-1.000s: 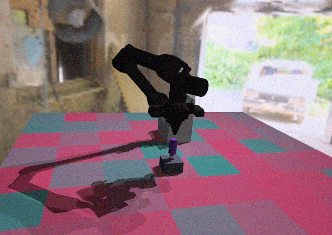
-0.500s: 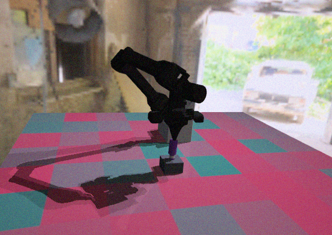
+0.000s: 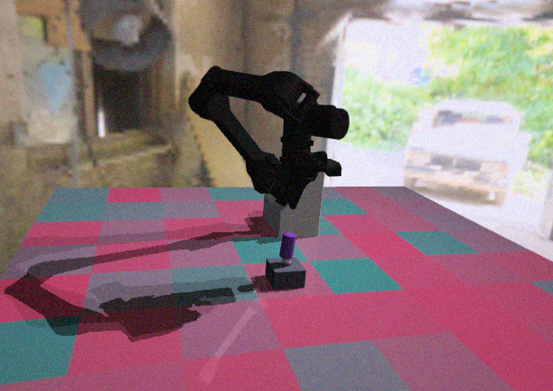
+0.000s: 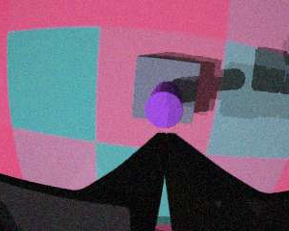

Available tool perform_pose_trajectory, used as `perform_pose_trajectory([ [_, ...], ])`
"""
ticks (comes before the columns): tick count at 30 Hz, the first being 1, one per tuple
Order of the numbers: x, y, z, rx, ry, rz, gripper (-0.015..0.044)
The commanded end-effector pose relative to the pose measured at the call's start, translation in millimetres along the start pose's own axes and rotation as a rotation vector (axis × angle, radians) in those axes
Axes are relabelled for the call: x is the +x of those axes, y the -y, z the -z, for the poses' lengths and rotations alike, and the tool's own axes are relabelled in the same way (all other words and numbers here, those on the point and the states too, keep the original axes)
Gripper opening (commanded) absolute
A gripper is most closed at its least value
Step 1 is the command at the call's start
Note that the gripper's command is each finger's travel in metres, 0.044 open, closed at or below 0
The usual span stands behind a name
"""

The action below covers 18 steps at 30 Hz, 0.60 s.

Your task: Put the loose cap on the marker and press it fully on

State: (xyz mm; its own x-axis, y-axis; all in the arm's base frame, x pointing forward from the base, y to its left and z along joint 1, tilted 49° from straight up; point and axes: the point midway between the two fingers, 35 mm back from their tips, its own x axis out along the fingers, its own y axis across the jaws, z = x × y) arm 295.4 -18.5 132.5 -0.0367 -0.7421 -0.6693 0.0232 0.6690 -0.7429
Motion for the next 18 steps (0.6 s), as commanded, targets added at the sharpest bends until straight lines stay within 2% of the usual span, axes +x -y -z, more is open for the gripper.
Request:
perform_pose_trajectory([
  [1,-31.6,-1.2,2.4,-0.034,0.023,-0.007,0.0000],
  [3,-31.6,-1.2,2.4,-0.034,0.023,-0.007,0.0000],
  [18,-31.6,-1.2,2.4,-0.034,0.023,-0.007,0.0394],
])
